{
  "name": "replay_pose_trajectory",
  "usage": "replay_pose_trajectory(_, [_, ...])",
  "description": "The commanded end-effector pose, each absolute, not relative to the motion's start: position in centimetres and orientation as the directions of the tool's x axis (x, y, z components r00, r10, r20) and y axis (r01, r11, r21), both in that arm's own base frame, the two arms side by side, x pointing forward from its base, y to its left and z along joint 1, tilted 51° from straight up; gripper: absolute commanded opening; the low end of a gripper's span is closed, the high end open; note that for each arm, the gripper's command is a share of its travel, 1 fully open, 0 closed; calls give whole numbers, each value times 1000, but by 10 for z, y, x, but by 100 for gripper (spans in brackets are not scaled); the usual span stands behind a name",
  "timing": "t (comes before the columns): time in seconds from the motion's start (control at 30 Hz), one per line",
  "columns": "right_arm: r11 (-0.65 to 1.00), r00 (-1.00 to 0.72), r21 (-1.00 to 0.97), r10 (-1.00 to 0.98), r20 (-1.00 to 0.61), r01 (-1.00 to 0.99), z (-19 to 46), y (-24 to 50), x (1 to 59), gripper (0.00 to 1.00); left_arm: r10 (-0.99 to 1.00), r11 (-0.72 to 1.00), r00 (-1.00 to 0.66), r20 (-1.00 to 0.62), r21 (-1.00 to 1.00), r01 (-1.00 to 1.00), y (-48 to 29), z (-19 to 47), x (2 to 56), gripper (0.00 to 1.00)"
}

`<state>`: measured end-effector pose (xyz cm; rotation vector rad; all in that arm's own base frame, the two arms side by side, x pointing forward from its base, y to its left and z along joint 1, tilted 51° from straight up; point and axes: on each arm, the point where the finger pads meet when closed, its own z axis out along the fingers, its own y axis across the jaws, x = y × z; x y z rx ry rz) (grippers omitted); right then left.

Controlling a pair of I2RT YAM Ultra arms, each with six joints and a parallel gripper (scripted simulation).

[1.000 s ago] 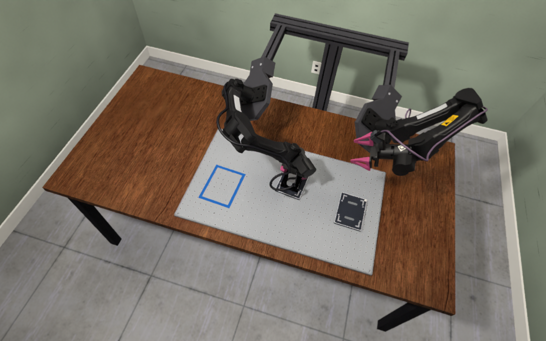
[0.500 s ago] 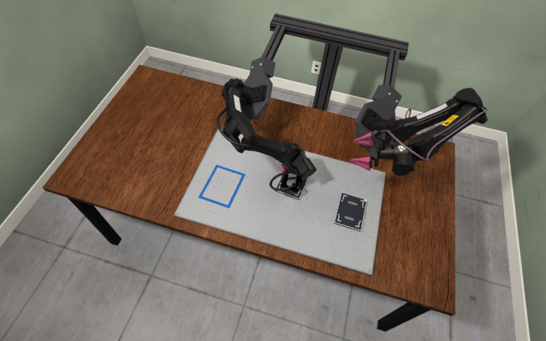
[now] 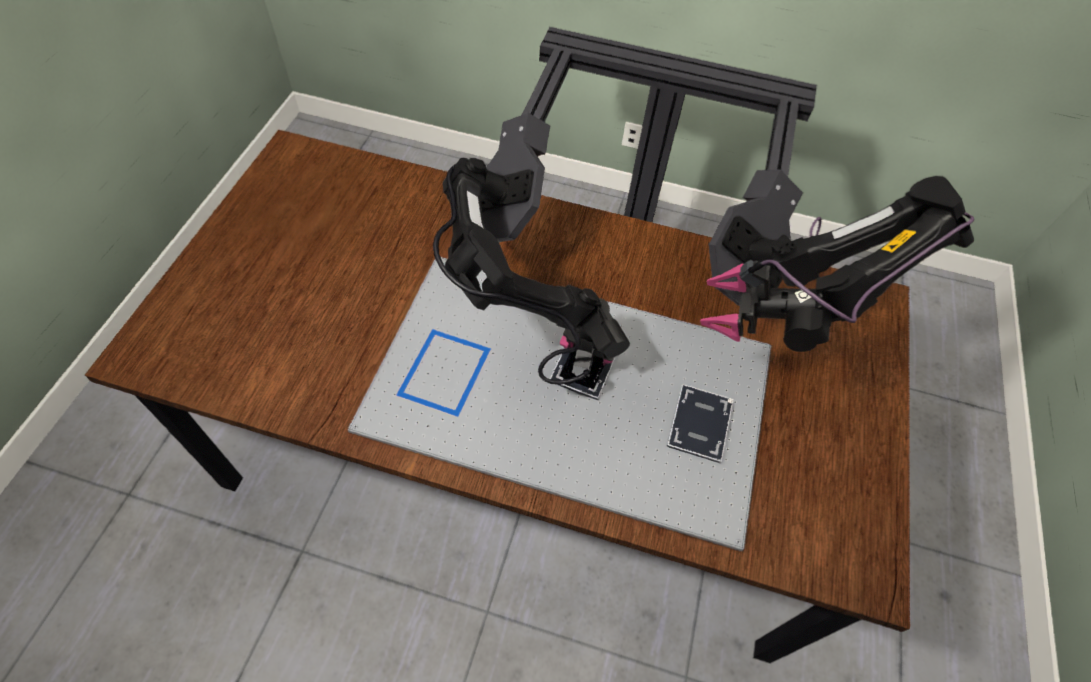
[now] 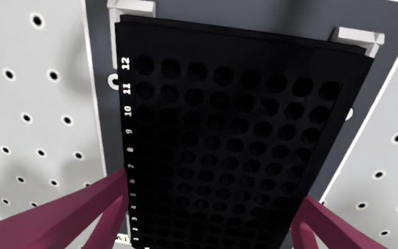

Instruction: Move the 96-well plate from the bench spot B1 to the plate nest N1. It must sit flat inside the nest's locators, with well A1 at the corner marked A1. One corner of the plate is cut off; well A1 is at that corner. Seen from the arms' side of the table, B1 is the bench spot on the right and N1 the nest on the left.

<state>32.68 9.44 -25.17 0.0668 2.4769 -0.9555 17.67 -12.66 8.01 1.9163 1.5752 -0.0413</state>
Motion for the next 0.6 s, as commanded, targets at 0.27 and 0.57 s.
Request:
replay_pose_trajectory(0.27, [753,-881,-626,-138,-452,203,-257,89,328,79,858,-81,288,-425,442,893,-127,77,168,100])
replay_pose_trajectory(0.57, [755,-879,-623,-137,-456,205,-250,100,331,100,858,-81,288,-425,442,893,-127,77,168,100])
